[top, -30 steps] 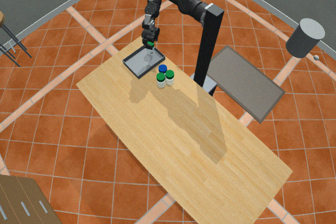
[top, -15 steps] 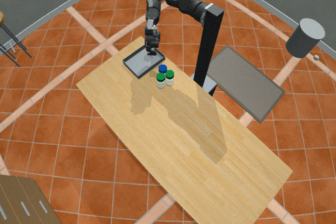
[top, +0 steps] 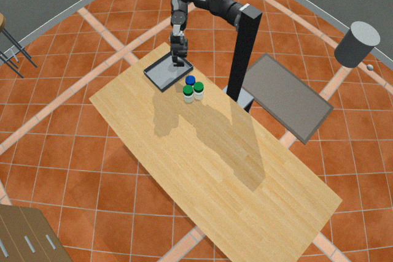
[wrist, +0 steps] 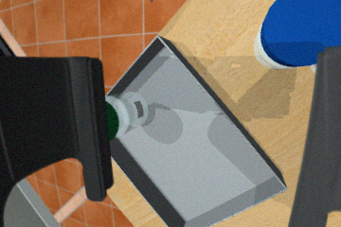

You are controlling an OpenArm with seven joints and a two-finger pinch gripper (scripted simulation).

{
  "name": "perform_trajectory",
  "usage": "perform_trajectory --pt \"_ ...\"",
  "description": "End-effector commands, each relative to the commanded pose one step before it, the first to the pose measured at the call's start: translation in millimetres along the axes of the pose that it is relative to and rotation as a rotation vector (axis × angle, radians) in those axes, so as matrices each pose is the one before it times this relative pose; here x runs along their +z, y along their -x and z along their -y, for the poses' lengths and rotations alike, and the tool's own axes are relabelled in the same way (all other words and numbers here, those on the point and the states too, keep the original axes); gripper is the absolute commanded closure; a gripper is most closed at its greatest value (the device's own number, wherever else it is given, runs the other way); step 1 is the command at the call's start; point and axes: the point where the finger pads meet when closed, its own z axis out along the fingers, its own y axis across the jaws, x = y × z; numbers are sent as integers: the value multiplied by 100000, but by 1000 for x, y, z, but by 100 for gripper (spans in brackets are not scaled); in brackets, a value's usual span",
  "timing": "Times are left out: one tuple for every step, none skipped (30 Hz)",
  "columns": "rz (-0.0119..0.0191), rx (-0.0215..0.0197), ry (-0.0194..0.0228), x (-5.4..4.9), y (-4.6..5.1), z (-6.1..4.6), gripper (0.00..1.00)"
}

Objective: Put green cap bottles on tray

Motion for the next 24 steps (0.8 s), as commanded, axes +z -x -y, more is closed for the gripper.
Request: perform_trajectory --pt "406 -2079 -808 -418 630 -1429 58" --pt "12 -1303 -26 25 -516 -2243 58" --pt "13 -1440 -29 27 -538 -2487 58" --pt "14 -1577 -31 28 -550 -2732 58" --pt "15 -1714 -34 30 -551 -2978 58" --pt "16 -1851 -37 31 -540 -3226 58" --pt "18 -1988 -40 32 -516 -3475 58" --pt "39 -4388 -88 67 -986 -7691 58" --pt "0 0 0 0 0 0 58" --pt "0 0 0 0 0 0 58" --pt "5 -4707 -24 27 -873 -8351 58" --pt "21 -2331 -47 28 -153 -4117 58" --pt "21 -2331 -47 26 -57 -4119 58" --pt "21 -2331 -47 24 39 -4119 58" --pt "21 -2331 -47 22 135 -4117 58" --pt "21 -2331 -47 20 231 -4113 58" --pt "21 -2331 -47 19 327 -4106 58" --pt "21 -2331 -47 17 423 -4098 58" --pt "21 -2331 -47 15 518 -4087 58" --pt "21 -2331 -47 13 613 -4074 58" --pt "21 -2331 -47 11 708 -4058 58" --pt "21 -2331 -47 10 802 -4041 58" --pt "21 -2331 -47 8 896 -4021 58" --pt "21 -2331 -47 6 990 -3999 58"
